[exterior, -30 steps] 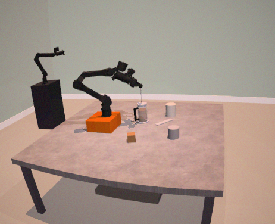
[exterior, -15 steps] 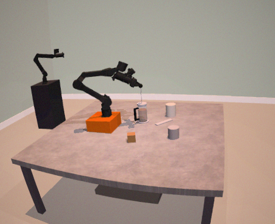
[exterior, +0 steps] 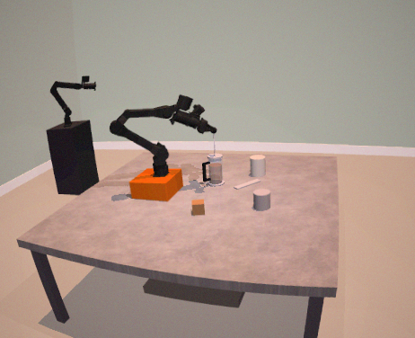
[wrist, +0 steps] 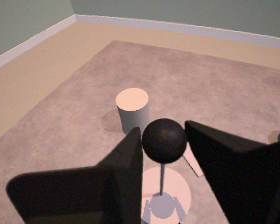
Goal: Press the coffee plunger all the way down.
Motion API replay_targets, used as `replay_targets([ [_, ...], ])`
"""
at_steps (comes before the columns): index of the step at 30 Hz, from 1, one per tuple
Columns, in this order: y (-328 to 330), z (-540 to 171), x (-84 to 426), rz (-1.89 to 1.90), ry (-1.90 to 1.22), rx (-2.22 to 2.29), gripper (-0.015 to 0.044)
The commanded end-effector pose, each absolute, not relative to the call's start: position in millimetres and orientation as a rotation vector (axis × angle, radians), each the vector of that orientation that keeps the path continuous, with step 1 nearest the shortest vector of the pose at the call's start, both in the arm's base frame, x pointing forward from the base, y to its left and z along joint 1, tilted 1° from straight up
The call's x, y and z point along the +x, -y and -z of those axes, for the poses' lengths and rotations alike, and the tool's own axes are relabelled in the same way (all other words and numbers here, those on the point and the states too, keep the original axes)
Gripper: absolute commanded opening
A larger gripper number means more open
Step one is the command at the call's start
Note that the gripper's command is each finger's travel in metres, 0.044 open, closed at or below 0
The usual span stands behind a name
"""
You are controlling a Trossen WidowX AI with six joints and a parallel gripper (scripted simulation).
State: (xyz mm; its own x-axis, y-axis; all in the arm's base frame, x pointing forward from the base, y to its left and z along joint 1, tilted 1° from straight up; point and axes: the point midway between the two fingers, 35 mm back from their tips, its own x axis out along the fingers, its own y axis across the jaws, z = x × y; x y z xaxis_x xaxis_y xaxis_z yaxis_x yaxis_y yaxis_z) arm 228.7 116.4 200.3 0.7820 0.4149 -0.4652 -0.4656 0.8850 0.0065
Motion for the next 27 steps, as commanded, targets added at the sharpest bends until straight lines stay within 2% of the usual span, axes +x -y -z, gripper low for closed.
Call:
replay_targets([
  [1, -115.7, -178.0, 227.7, -0.471, -0.519, -0.115, 0.0128],
  [27, -119.3, -135.4, 233.1, -0.471, -0.519, -0.115, 0.0128],
])
